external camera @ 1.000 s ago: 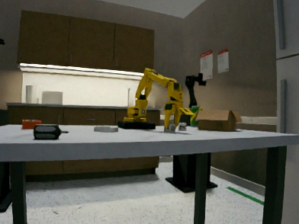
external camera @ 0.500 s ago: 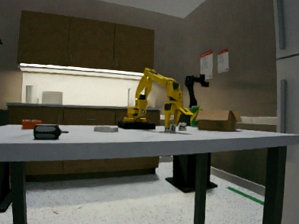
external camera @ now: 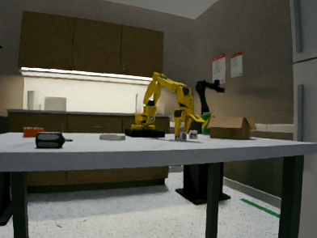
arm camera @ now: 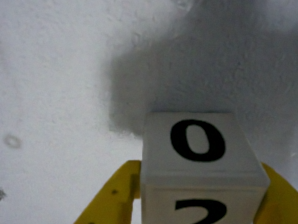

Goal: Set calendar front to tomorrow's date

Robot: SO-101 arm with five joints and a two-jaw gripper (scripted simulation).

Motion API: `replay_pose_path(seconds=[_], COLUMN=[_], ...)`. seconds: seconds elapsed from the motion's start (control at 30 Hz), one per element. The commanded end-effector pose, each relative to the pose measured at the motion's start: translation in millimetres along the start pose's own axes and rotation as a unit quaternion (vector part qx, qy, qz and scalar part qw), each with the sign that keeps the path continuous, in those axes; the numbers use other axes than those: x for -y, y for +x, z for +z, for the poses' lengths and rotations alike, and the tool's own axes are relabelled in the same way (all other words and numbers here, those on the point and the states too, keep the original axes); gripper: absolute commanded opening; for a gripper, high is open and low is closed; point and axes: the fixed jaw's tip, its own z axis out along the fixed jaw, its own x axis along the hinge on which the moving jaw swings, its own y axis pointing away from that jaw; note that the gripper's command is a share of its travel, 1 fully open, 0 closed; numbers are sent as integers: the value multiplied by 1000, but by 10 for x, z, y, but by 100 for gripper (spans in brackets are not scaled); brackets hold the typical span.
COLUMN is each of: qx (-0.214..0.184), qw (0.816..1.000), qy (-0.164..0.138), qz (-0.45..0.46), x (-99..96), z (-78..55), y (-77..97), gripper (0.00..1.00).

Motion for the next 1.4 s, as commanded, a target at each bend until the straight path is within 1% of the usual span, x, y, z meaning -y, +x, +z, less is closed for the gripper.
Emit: replay_pose_path(seconds=[0.0,0.23,0.3,0.57,0.7,1.0,1.17,1.37], qx=[-20,-20,-20,-20,-20,-20,-20,-20], qw=[1000,1000,1000,1000,1000,1000,1000,1000], qy=[0,0,0,0,0,0,0,0], qz=[-1,-1,-1,-1,-1,-1,-1,-1], x=[13,13,13,13,13,12,9,0], z=[78,78,78,78,78,69,-1,-167], y=[72,72,72,72,72,70,59,43], gripper=[19,11,11,2,0,0,0,0])
